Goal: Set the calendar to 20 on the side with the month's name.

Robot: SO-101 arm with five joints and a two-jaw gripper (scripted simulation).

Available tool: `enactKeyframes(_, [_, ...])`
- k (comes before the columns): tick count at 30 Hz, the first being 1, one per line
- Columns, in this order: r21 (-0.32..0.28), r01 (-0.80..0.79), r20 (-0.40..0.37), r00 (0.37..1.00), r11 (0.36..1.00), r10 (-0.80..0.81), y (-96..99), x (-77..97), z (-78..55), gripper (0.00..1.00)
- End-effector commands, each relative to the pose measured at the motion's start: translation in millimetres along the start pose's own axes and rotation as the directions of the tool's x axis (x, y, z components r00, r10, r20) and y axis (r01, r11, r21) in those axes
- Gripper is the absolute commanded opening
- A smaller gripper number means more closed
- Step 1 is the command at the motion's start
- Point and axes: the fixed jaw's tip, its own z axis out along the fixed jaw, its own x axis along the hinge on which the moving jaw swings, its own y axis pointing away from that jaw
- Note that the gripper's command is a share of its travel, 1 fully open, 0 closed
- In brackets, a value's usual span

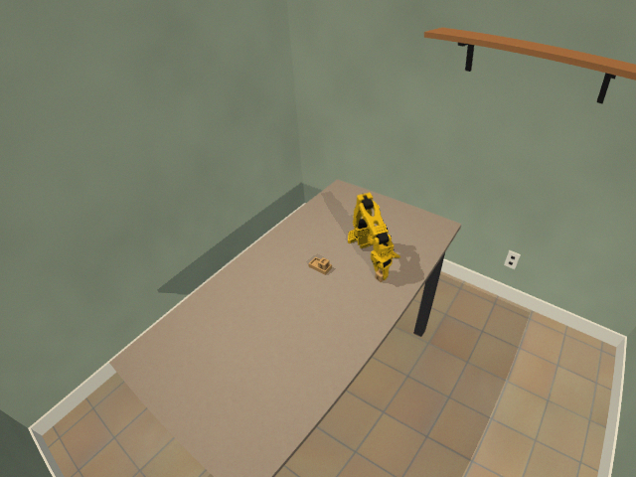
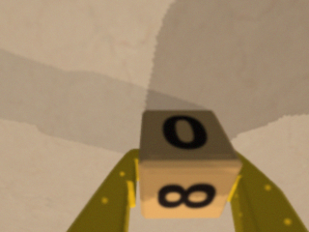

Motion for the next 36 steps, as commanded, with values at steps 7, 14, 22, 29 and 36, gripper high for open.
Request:
enactKeyframes(7, [0.031,0.006,-0.010,1.000,0.999,-0.005,-6.9,-0.5,-5.5,0.16])
enactKeyframes(14, [0.031,0.006,-0.010,1.000,0.999,-0.005,-6.9,-0.5,-5.5,0.07])
enactKeyframes(22, [0.031,0.006,-0.010,1.000,0.999,-0.005,-6.9,-0.5,-5.5,0.00])
enactKeyframes(29, [0.031,0.006,-0.010,1.000,0.999,-0.005,-7.2,-0.3,-8.4,0.00])
enactKeyframes(36, [0.031,0.006,-0.010,1.000,0.999,-0.005,-7.5,0.3,-24.2,0.00])
